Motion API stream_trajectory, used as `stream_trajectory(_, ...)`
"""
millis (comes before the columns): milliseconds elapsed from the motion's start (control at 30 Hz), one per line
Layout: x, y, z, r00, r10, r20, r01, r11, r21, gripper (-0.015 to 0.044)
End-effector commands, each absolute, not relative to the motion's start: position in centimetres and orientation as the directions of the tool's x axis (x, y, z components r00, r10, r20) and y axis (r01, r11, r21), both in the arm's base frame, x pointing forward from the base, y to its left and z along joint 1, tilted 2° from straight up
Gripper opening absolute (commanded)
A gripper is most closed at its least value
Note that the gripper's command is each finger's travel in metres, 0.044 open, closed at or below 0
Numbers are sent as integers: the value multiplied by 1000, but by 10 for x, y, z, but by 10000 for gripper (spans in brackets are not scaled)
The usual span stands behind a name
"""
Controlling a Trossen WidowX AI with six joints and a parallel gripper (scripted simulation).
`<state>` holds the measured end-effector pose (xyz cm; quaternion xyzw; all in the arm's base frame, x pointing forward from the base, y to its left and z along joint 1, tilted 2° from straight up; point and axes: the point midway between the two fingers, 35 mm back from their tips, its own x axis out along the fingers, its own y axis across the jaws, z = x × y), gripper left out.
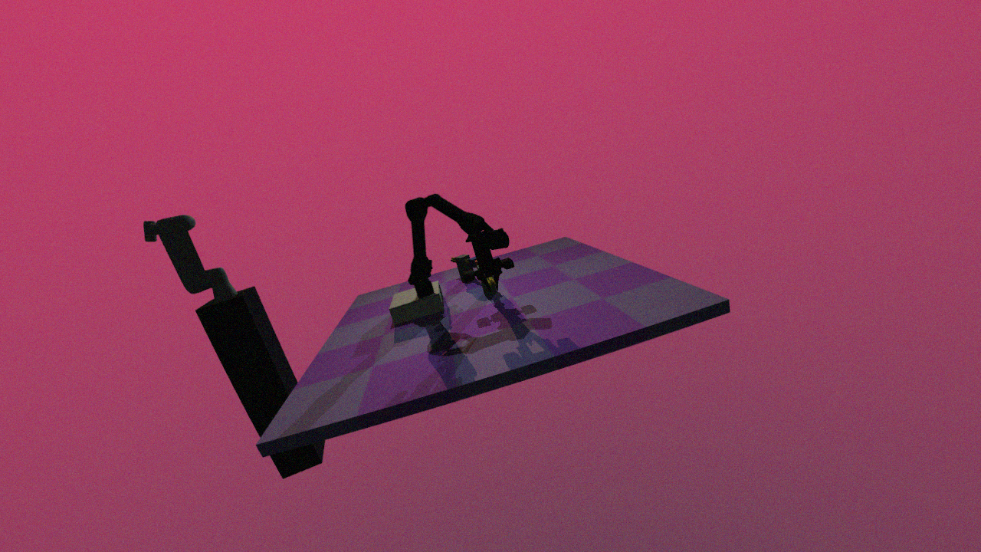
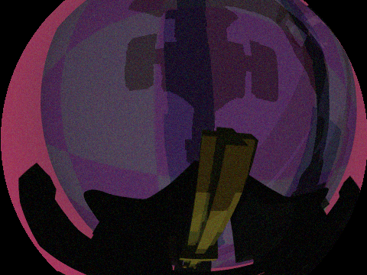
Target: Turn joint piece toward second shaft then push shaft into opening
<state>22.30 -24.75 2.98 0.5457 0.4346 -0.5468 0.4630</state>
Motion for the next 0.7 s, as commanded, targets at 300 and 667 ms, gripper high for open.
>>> stream_trajectory(300, 224, -244, 30, 18, -30, -999, 981, -195, 24, 0)
stream_trajectory(667, 227, -228, 29, 1, -23, -1000, 980, -197, 6, 0)
